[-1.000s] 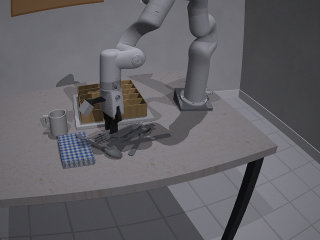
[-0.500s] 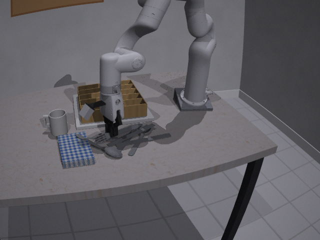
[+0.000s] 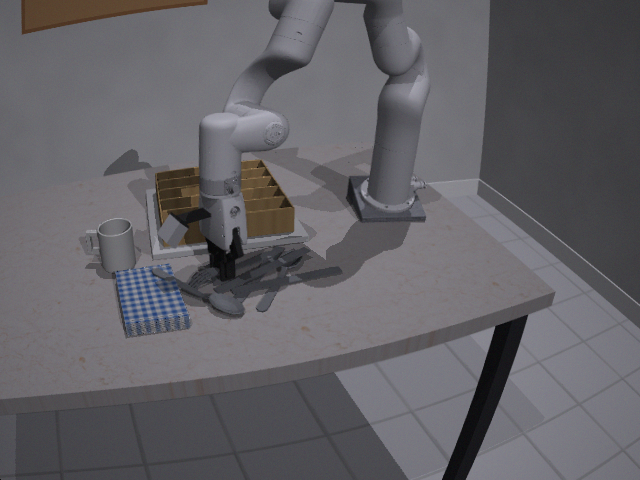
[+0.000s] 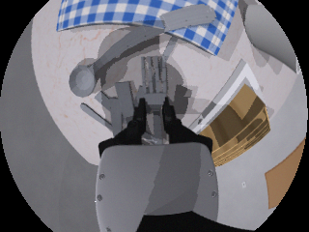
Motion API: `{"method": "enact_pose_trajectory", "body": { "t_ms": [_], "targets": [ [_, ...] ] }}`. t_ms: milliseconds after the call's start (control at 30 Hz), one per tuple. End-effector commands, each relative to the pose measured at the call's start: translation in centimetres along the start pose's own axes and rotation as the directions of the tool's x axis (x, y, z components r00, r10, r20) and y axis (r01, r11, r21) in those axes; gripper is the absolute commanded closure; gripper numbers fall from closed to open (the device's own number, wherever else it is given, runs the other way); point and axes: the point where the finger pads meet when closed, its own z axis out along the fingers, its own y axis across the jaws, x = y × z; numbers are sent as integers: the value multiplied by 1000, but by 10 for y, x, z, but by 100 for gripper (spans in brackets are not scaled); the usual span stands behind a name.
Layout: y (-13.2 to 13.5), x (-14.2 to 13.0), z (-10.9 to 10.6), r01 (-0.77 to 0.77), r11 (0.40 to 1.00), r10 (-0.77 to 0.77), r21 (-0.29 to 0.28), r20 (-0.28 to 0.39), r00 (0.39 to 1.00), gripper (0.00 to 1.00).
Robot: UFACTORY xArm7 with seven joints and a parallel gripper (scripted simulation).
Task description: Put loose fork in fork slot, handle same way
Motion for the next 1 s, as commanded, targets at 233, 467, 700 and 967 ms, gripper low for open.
{"method": "enact_pose_trajectory", "body": {
  "t_ms": [233, 467, 700, 967],
  "targets": [
    [0, 0, 2, -1, 1000, 1, -1, 2, 1000, 72],
    [0, 0, 2, -1, 1000, 1, -1, 2, 1000, 72],
    [0, 0, 2, -1, 1000, 1, -1, 2, 1000, 72],
    [0, 0, 2, -1, 1000, 1, -1, 2, 1000, 97]
  ]
}}
